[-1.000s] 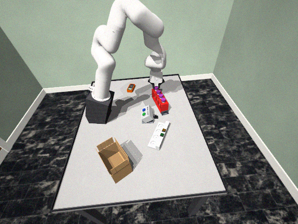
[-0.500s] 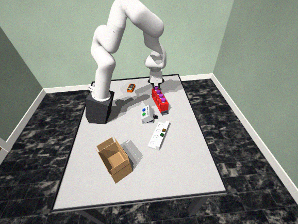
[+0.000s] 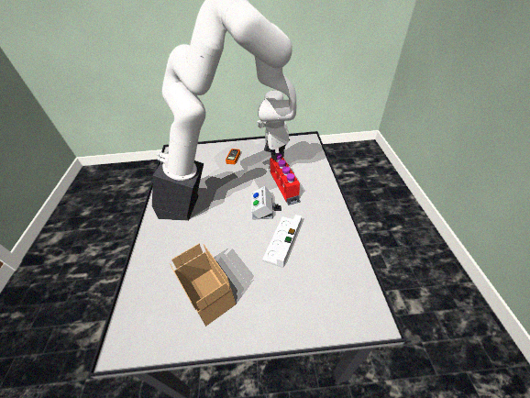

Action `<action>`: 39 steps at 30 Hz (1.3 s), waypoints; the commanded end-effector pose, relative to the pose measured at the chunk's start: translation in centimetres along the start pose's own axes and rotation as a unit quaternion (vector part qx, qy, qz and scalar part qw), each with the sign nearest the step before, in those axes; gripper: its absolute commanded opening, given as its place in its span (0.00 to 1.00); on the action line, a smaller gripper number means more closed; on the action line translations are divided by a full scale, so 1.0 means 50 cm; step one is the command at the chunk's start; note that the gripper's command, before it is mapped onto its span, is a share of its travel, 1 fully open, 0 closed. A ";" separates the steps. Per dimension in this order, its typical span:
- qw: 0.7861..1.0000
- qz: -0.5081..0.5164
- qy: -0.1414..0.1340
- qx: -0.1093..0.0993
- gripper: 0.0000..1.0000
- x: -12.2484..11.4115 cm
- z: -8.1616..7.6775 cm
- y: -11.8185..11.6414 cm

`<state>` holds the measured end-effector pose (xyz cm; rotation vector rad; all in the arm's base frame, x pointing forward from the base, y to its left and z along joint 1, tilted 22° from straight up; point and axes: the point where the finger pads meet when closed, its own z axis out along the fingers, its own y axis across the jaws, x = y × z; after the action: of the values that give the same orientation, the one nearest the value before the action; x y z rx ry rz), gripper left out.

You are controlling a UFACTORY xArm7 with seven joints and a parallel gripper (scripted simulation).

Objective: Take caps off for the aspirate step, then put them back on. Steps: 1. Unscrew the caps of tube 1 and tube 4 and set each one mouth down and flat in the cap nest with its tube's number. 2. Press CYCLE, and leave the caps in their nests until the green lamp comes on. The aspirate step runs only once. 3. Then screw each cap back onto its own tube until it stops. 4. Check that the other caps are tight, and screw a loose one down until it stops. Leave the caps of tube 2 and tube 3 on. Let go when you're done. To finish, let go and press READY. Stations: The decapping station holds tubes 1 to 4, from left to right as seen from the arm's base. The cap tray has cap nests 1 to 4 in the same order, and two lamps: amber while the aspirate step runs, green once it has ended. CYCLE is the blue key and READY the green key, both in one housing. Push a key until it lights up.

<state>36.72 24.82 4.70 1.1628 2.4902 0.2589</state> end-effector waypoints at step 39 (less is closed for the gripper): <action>0.992 0.128 0.010 0.017 0.46 -0.001 -0.016 0.004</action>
<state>36.51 24.81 5.40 1.5027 2.3716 0.2943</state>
